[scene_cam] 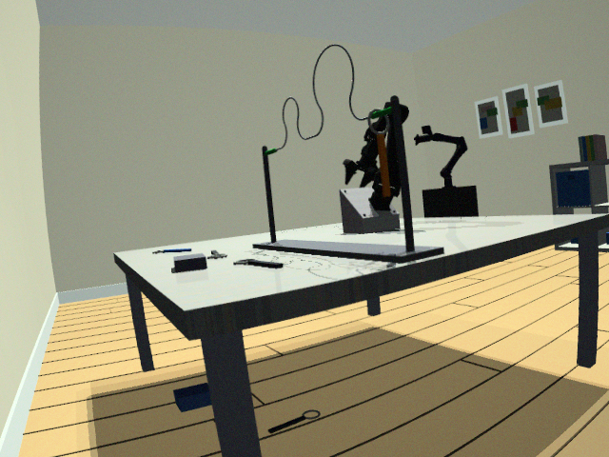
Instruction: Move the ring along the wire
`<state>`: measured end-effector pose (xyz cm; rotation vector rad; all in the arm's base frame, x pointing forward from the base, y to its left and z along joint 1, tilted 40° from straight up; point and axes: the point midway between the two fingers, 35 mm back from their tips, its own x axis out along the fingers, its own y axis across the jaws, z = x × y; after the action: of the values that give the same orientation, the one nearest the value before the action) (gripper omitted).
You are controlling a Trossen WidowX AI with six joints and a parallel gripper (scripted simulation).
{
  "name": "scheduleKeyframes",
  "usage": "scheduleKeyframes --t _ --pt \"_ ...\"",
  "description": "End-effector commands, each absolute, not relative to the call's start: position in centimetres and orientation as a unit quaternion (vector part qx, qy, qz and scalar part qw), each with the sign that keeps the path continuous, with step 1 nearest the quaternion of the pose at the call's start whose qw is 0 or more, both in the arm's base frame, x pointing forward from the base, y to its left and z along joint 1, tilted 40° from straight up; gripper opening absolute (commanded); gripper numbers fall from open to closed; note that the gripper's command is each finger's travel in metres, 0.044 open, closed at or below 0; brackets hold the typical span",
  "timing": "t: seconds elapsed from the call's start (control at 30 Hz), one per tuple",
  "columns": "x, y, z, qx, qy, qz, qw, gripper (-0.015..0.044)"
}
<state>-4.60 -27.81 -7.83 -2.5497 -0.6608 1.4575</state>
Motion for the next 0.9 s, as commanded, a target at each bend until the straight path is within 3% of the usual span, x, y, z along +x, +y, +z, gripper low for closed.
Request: scheduleKeyframes --t 0.0,0.27,0.87 --pt "-4.6 -27.8 -7.8 -0.845 -0.220 0.484 0.064 0.0374" --pt "-2.5 -30.2 -6.9 -0.816 -0.270 0.508 -0.053 0.0164" --pt "6.3 -36.1 -2.2 -0.649 -0.402 0.515 -0.390 0.0160"
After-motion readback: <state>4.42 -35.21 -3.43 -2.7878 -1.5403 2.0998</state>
